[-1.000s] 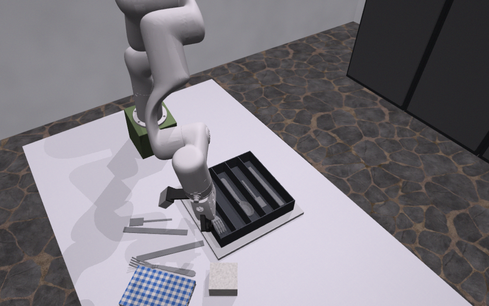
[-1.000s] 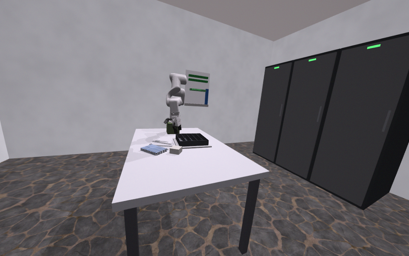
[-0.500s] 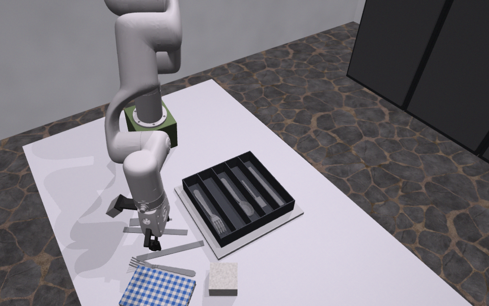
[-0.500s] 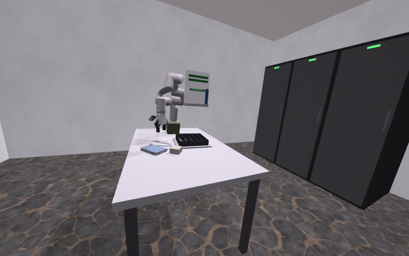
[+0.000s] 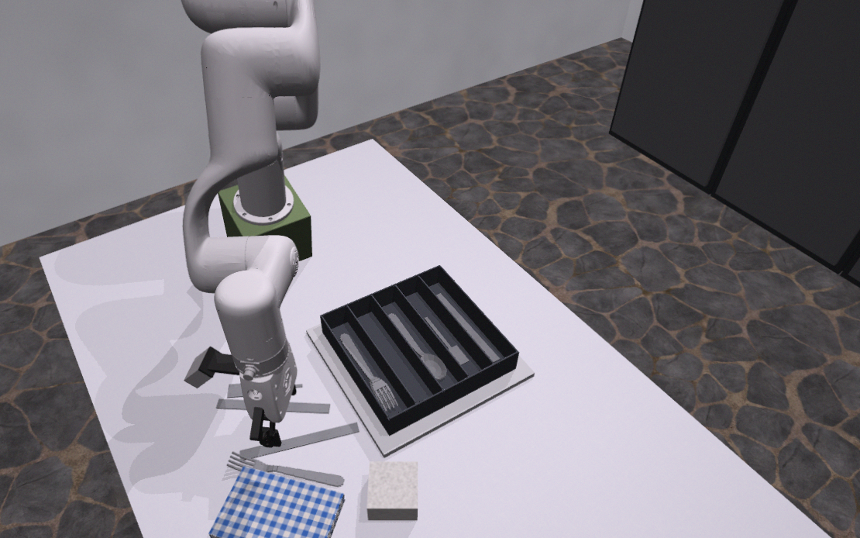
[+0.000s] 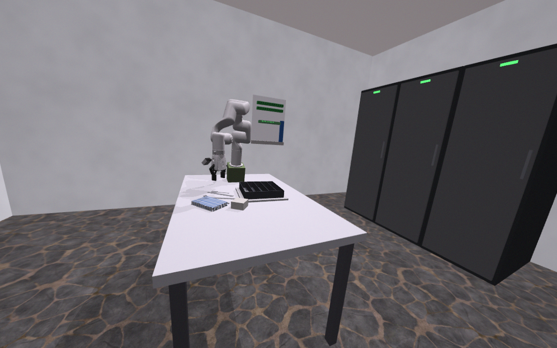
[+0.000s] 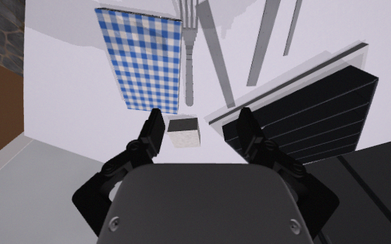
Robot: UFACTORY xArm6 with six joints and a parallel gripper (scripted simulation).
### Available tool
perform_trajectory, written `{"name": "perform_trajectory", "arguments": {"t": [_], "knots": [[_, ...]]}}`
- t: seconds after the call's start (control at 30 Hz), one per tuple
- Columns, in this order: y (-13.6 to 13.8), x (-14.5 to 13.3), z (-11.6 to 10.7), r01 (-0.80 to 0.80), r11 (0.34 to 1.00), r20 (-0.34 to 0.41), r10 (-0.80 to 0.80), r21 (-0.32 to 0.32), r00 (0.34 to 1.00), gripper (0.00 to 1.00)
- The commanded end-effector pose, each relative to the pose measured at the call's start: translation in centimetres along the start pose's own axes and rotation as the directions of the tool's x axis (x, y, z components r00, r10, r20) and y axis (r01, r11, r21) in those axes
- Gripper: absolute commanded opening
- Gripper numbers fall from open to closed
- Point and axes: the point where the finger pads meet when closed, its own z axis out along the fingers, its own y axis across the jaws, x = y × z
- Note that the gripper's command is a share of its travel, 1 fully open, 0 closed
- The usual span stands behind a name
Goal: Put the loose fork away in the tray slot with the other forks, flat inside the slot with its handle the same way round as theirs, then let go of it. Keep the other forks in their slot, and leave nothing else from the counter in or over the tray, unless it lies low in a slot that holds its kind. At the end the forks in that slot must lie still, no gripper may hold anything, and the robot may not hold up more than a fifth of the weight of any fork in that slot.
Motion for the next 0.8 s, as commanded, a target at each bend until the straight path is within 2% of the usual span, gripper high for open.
{"name": "perform_trajectory", "arguments": {"t": [0.0,0.1,0.13,0.77], "knots": [[-1.7,-1.7,4.2,-0.045,0.999,-0.003,0.045,0.001,0.999,1.00],[-2.0,-2.2,5.6,-0.059,0.998,-0.004,0.059,0.001,0.998,1.00],[-2.0,-2.2,5.6,-0.059,0.998,-0.004,0.059,0.001,0.998,0.31],[-2.0,-2.2,5.6,-0.059,0.998,-0.004,0.059,0.001,0.998,0.31]]}}
